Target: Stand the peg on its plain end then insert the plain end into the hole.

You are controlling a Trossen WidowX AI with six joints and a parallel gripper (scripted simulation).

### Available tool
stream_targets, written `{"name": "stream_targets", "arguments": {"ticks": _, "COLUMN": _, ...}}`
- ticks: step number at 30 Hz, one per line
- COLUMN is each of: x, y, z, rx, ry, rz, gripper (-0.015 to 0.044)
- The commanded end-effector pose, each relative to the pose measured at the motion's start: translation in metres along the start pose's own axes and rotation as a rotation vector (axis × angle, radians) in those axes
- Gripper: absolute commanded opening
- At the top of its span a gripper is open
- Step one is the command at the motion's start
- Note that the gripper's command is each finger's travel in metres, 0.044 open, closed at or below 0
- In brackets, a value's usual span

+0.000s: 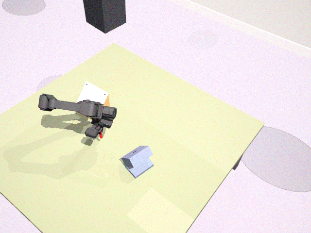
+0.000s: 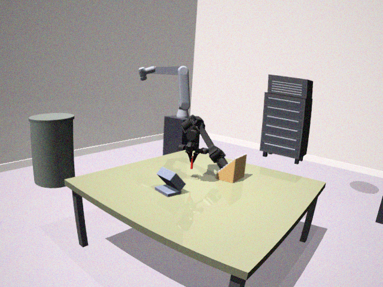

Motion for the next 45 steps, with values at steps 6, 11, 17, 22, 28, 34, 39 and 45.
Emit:
{"name": "stream_targets", "arguments": {"ticks": 6, "x": -0.01, "y": 0.007, "z": 0.001, "rx": 0.016, "ry": -0.067, "rz": -0.023, "gripper": 0.0}}
{"name": "stream_targets", "arguments": {"ticks": 11, "x": -0.015, "y": 0.011, "z": 0.001, "rx": 0.023, "ry": -0.106, "rz": -0.031, "gripper": 0.0}}
{"name": "stream_targets", "arguments": {"ticks": 17, "x": -0.022, "y": 0.015, "z": 0.001, "rx": 0.031, "ry": -0.153, "rz": -0.038, "gripper": 0.0}}
{"name": "stream_targets", "arguments": {"ticks": 22, "x": -0.027, "y": 0.019, "z": 0.001, "rx": 0.039, "ry": -0.191, "rz": -0.044, "gripper": 0.0}}
{"name": "stream_targets", "arguments": {"ticks": 28, "x": -0.032, "y": 0.023, "z": 0.0, "rx": 0.049, "ry": -0.236, "rz": -0.05, "gripper": 0.0}}
{"name": "stream_targets", "arguments": {"ticks": 34, "x": -0.038, "y": 0.027, "z": -0.001, "rx": 0.06, "ry": -0.28, "rz": -0.056, "gripper": 0.0}}
{"name": "stream_targets", "arguments": {"ticks": 39, "x": -0.042, "y": 0.03, "z": -0.003, "rx": 0.07, "ry": -0.316, "rz": -0.059, "gripper": 0.0}}
{"name": "stream_targets", "arguments": {"ticks": 45, "x": -0.048, "y": 0.034, "z": -0.004, "rx": 0.082, "ry": -0.359, "rz": -0.063, "gripper": 0.0}}
Point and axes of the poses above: the point midway between the two fingers, 35 mm back from their tips, its own z axis out along the fingers, its own y axis across the jaws, x = y × z, the point moved 4 cm from there along -z, back along the fingers, and after that the axes turned 12 degrees about z, right-handed, at the moved point
